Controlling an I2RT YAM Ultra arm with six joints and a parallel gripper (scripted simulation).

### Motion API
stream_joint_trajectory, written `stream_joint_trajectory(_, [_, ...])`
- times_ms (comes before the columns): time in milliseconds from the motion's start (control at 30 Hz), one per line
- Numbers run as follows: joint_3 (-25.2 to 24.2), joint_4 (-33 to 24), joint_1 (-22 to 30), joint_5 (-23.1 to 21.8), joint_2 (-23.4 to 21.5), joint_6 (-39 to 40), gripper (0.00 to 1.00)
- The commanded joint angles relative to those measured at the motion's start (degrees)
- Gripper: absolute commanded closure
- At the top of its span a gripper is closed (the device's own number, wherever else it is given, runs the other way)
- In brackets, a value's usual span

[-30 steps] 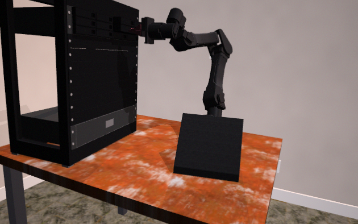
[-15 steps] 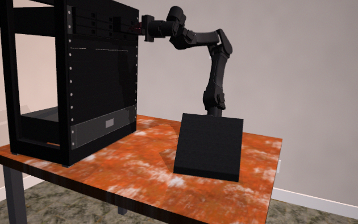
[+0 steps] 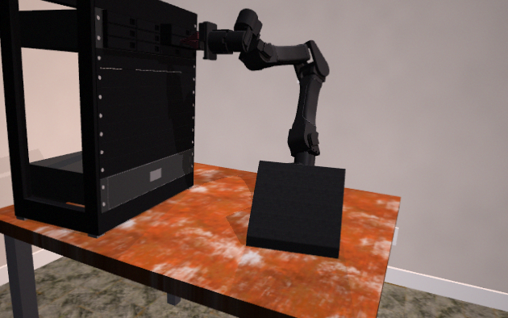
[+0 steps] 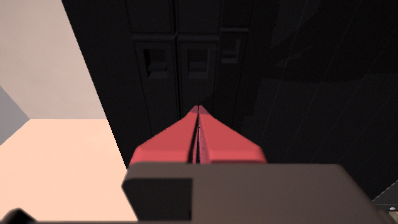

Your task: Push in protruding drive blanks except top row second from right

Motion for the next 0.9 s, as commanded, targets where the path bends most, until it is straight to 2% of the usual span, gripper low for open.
stream_joint_trajectory(0, [2.39, -1.16, -0.69, -1.77, 0.94, 0.16, 1.00])
stream_joint_trajectory(67, [2.38, -1.11, -0.01, -1.78, -0.51, 0.01, 1.00])
stream_joint_trajectory(333, [2.40, -1.12, -0.08, -1.80, -0.41, 0.02, 1.00])
stream_joint_trajectory(500, [3.53, -1.69, -1.78, -2.84, 1.83, 0.48, 1.00])
stream_joint_trajectory(867, [3.98, -1.88, -2.07, -3.11, 2.14, 0.34, 1.00])
